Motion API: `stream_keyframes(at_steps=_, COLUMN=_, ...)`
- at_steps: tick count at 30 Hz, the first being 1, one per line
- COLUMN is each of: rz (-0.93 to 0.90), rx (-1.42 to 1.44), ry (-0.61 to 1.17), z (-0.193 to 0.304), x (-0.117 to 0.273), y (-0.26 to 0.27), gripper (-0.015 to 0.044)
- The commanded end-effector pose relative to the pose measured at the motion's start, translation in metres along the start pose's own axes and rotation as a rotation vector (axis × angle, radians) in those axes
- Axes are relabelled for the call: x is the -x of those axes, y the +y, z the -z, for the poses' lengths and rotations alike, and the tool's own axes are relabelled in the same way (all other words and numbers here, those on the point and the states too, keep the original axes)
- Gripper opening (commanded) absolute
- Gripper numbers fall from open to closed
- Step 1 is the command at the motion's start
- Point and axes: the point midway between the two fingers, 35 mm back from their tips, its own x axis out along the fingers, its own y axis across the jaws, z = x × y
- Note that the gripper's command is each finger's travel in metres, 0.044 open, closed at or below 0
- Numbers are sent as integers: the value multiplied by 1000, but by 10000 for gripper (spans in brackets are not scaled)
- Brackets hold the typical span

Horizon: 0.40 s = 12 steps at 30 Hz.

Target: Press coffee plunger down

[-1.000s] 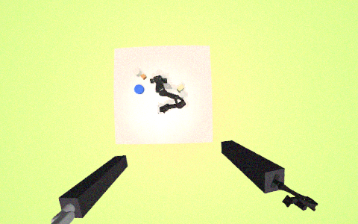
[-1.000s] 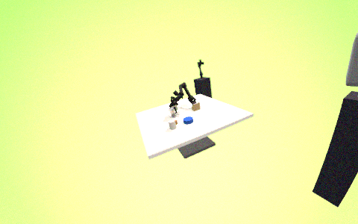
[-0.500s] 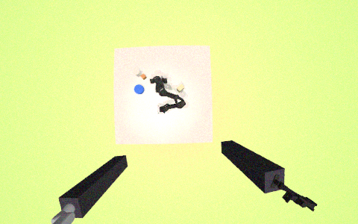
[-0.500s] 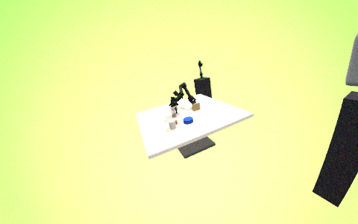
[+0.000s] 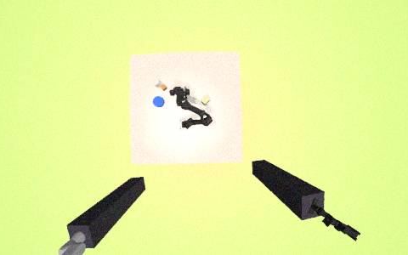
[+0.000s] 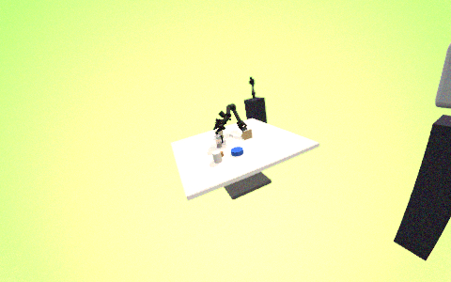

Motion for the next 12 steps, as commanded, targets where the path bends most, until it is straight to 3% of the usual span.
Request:
stream_keyframes(at_steps=1, rz=15, rx=-15, ry=-9, z=-32, x=37, y=-11, gripper=440)
stream_keyframes(at_steps=12, rz=17, rx=-16, ry=-10, z=-32, x=35, y=-11, gripper=440)
